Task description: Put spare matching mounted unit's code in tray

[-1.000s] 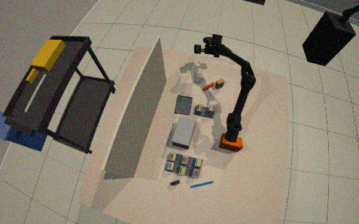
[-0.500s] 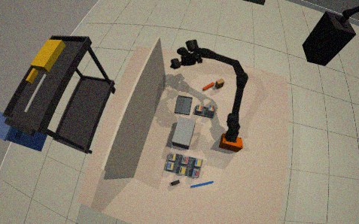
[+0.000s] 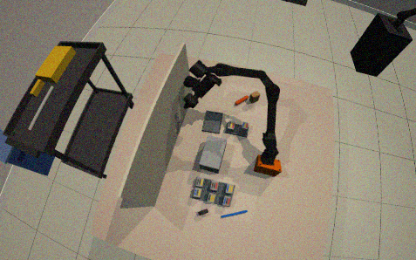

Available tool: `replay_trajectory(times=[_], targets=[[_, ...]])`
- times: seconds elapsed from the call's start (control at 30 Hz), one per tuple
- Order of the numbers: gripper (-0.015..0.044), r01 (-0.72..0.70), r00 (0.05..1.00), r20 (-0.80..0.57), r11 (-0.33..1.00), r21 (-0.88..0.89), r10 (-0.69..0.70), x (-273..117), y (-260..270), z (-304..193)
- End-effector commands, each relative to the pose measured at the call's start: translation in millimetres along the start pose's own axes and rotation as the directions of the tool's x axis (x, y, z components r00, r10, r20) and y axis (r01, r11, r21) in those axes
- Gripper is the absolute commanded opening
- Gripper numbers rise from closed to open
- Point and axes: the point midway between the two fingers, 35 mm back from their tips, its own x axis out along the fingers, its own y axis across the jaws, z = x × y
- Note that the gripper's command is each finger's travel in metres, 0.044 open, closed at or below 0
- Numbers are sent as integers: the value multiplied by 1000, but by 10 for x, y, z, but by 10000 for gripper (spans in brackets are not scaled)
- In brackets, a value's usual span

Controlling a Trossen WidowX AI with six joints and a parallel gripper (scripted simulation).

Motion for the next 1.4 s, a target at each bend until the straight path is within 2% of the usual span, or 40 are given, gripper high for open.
replay_trajectory(times=[0.0,0.2,0.4,1.1,1.2,1.37], targets=[[440,16,992,-122,998,-54,-23,120,419,-245],[440,116,933,-317,974,-193,-173,223,1103,-776],[440,247,852,-357,895,-371,-383,170,1574,-1234],[440,251,850,-356,892,-376,-389,168,1585,-1245],[440,182,851,-364,862,-473,-379,189,1794,-1420],[440,-27,847,-389,702,-712,-362,217,2322,-1997]])
